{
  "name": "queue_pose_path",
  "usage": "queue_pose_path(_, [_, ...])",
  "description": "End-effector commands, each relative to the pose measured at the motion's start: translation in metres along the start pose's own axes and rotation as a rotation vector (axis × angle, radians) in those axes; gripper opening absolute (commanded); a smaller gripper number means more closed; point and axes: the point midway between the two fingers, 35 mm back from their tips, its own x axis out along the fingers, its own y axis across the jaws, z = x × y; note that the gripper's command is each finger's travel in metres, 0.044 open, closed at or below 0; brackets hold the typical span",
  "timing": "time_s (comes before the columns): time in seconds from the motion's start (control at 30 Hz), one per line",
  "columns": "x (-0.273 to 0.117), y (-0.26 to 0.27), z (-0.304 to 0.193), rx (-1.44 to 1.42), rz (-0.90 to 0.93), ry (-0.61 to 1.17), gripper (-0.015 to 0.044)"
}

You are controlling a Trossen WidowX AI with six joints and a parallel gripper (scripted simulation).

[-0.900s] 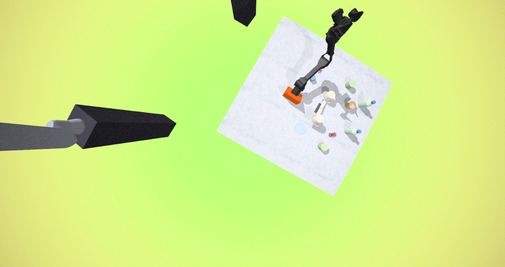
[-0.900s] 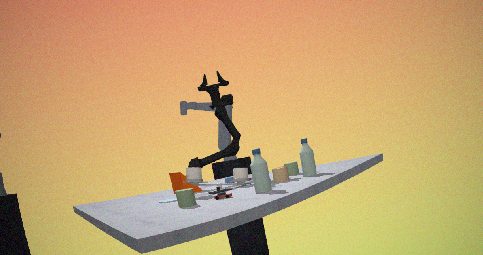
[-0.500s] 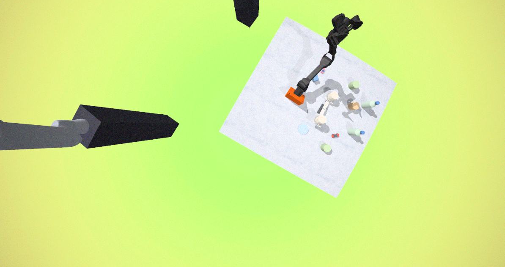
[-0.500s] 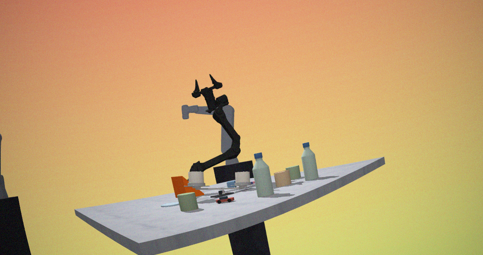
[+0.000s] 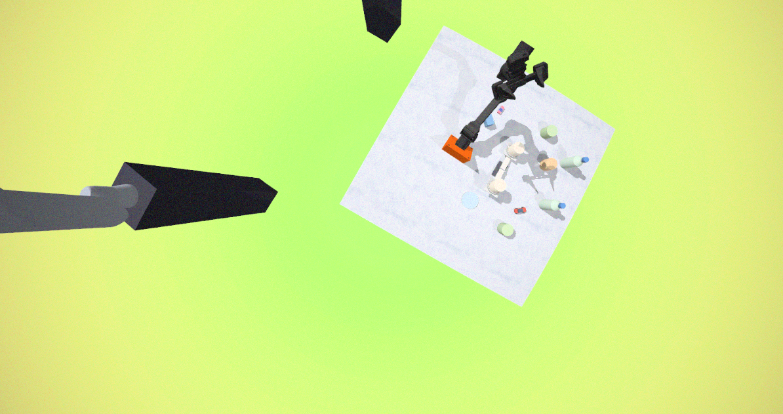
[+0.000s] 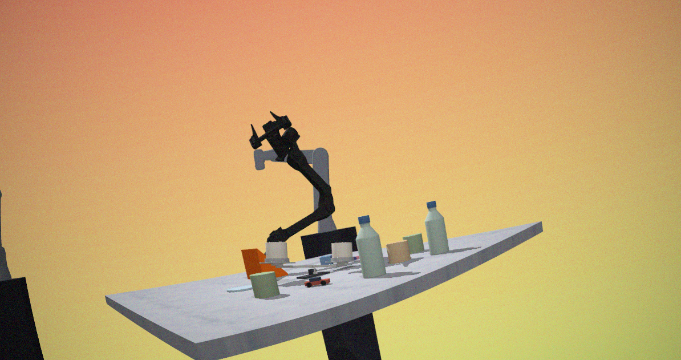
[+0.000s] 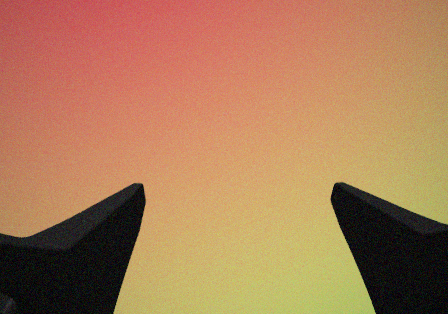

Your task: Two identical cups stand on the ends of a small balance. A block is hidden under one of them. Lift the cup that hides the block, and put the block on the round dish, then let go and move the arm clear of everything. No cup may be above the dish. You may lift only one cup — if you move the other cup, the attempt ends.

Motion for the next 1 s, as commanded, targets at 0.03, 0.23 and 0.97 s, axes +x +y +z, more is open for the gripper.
queue_pose_path(0.03, [0.017, -0.03, -0.038, -0.069, -0.054, 0.161, 0.044])
queue_pose_path(0.23, [0.028, -0.056, -0.083, -0.156, -0.08, 0.344, 0.044])
queue_pose_path(0.97, [0.005, -0.105, -0.245, -0.403, 0.089, 1.01, 0.044])
